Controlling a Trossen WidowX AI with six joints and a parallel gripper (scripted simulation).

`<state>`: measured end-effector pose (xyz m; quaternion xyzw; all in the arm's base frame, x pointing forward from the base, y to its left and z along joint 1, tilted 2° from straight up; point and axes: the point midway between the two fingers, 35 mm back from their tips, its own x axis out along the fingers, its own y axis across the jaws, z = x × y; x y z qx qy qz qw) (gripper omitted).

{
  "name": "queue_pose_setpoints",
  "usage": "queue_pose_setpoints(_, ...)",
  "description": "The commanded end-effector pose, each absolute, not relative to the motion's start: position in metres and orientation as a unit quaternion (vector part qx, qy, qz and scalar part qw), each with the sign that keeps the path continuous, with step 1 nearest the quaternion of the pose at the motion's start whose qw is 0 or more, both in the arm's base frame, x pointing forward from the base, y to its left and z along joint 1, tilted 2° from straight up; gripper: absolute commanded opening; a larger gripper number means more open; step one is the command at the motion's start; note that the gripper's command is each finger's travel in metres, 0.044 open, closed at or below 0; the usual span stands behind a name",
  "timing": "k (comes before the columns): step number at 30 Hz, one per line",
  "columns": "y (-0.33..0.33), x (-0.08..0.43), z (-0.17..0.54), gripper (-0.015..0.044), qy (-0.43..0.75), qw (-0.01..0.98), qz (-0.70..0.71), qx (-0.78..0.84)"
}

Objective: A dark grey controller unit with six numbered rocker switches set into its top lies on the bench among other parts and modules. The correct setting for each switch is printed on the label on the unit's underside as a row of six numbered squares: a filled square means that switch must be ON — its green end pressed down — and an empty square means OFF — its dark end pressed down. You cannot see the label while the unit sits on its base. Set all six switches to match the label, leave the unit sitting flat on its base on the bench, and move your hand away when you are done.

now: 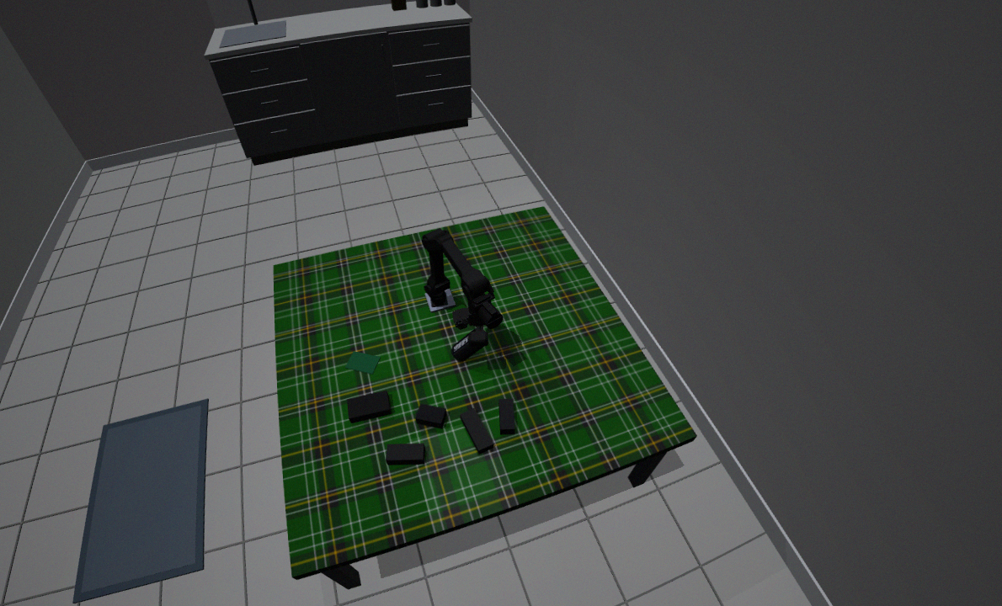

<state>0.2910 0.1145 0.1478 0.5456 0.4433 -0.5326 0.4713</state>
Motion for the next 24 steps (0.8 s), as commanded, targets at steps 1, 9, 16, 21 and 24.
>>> queue_pose_setpoints(1,0.108,0.290,0.150,0.0336,0.442,0.473,-0.534,0.544)
queue_pose_setpoints(9,0.102,0.289,0.153,0.0336,0.442,0.473,-0.534,0.543)
queue_pose_setpoints(16,0.097,0.288,0.155,0.0336,0.442,0.474,-0.534,0.543)
queue_pose_setpoints(21,0.093,0.287,0.156,0.0336,0.441,0.474,-0.535,0.543)
queue_pose_setpoints(24,0.091,0.287,0.157,0.0336,0.441,0.474,-0.535,0.543)
